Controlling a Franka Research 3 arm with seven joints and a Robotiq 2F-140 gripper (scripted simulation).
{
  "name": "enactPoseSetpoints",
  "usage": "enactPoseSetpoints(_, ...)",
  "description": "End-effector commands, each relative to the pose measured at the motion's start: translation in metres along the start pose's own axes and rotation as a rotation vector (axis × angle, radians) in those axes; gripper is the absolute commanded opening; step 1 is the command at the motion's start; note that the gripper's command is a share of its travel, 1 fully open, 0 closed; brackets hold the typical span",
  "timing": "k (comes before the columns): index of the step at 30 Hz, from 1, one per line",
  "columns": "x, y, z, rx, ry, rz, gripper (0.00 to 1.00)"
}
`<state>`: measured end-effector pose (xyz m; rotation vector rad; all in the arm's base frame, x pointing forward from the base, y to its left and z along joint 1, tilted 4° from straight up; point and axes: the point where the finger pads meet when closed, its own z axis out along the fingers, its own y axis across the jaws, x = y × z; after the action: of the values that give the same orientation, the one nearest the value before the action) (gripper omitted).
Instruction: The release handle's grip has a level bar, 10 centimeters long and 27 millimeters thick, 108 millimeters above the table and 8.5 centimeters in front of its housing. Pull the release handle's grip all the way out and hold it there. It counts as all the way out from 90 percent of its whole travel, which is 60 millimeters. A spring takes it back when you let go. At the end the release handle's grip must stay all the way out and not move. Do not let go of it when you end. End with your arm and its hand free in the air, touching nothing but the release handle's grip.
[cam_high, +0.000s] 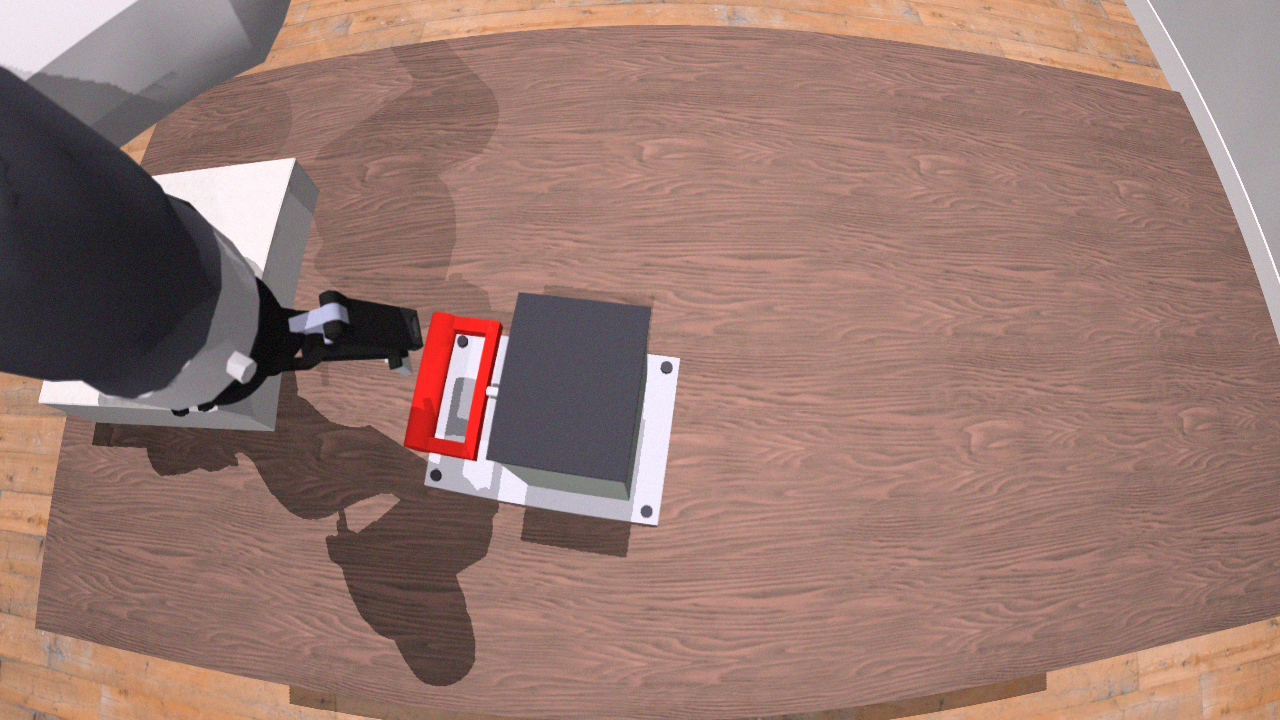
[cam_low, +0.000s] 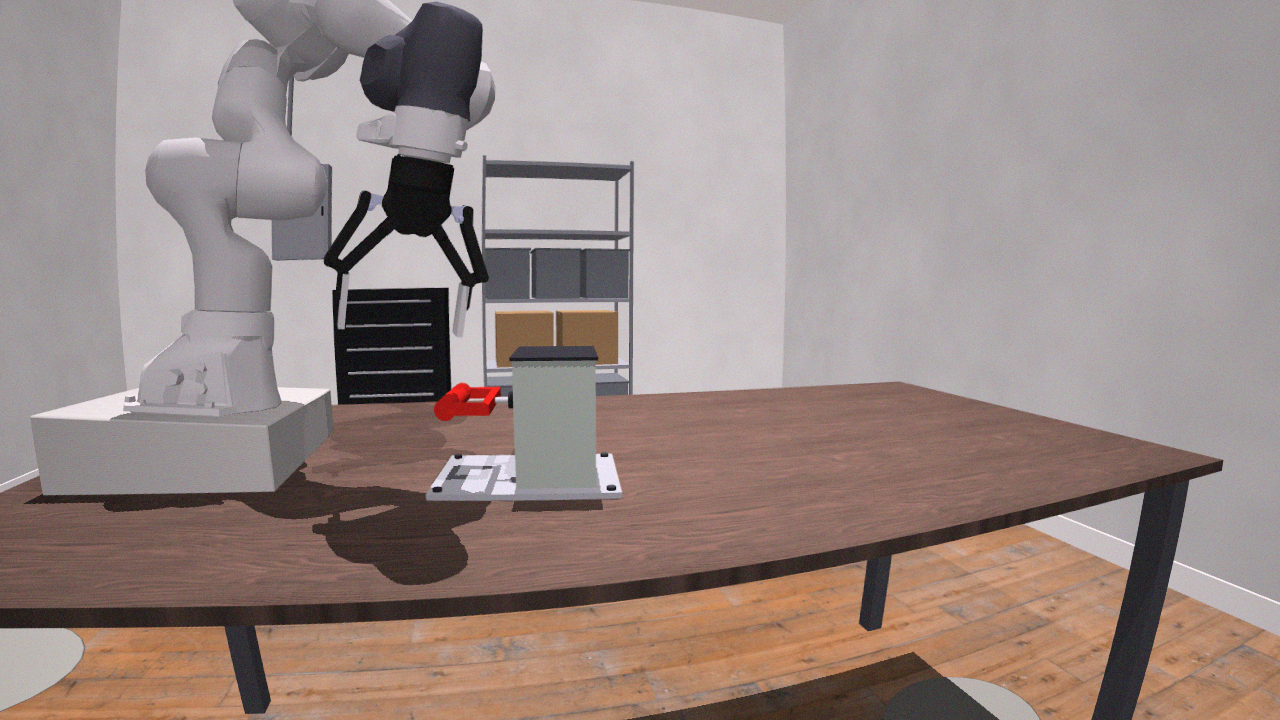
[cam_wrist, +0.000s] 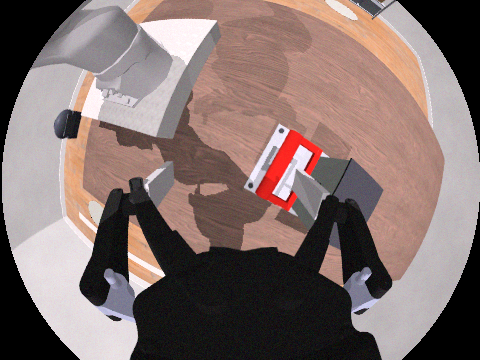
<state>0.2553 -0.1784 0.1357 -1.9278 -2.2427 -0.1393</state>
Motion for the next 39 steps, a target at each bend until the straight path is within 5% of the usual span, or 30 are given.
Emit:
enactPoseSetpoints(1,-0.003,0.004,0.000,-0.010,-0.016,0.101,1.00)
enactPoseSetpoints(2,0.001,0.023,-0.001,-0.043,-0.061,0.188,1.00)
enactPoseSetpoints(11,0.001,0.025,-0.001,-0.046,-0.065,0.196,1.00)
enactPoseSetpoints(12,0.005,0.041,-0.002,-0.081,-0.103,0.275,1.00)
enactPoseSetpoints(39,0.008,0.053,-0.003,-0.110,-0.131,0.338,1.00)
